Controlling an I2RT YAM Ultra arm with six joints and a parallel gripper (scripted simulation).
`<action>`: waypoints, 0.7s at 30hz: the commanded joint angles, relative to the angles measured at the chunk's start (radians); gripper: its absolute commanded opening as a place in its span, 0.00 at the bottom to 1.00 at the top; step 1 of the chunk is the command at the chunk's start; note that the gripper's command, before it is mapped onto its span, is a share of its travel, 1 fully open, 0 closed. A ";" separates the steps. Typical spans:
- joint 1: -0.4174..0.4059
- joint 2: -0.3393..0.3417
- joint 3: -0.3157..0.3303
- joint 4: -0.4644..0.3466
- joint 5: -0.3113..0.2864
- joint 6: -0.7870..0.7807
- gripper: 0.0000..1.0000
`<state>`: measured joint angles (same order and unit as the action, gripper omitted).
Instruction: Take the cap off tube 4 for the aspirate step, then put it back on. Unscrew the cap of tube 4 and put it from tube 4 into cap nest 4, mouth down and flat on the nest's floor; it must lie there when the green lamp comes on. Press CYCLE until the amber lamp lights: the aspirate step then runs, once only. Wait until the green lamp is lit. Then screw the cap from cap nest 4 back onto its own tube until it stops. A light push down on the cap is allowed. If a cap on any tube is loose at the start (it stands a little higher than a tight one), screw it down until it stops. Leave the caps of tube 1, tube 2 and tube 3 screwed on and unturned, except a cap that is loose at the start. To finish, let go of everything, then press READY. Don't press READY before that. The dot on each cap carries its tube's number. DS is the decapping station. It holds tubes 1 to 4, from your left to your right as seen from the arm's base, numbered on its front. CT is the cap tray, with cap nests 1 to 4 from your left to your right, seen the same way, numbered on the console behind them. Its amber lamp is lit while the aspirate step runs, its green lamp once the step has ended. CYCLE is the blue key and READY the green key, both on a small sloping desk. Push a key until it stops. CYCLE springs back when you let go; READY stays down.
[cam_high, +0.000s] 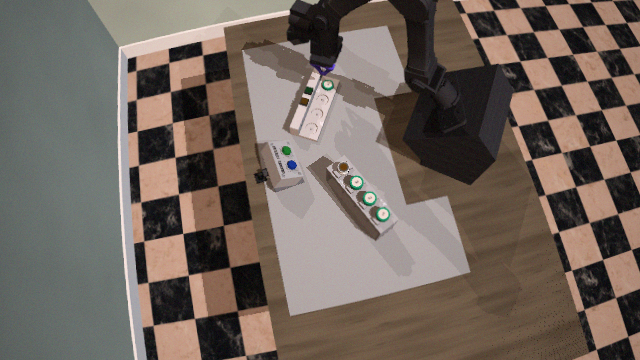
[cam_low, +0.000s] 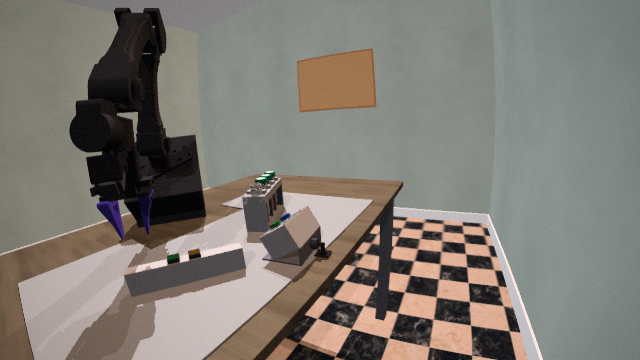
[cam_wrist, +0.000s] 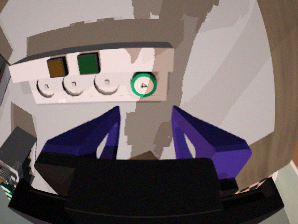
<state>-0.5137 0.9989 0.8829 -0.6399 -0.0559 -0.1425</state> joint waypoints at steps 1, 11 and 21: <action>-0.005 -0.046 0.043 -0.106 -0.007 -0.008 0.47; -0.022 -0.120 0.128 -0.266 -0.020 -0.020 0.47; -0.022 -0.120 0.128 -0.266 -0.020 -0.020 0.47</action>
<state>-0.5346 0.8852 0.9993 -0.8989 -0.0734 -0.1600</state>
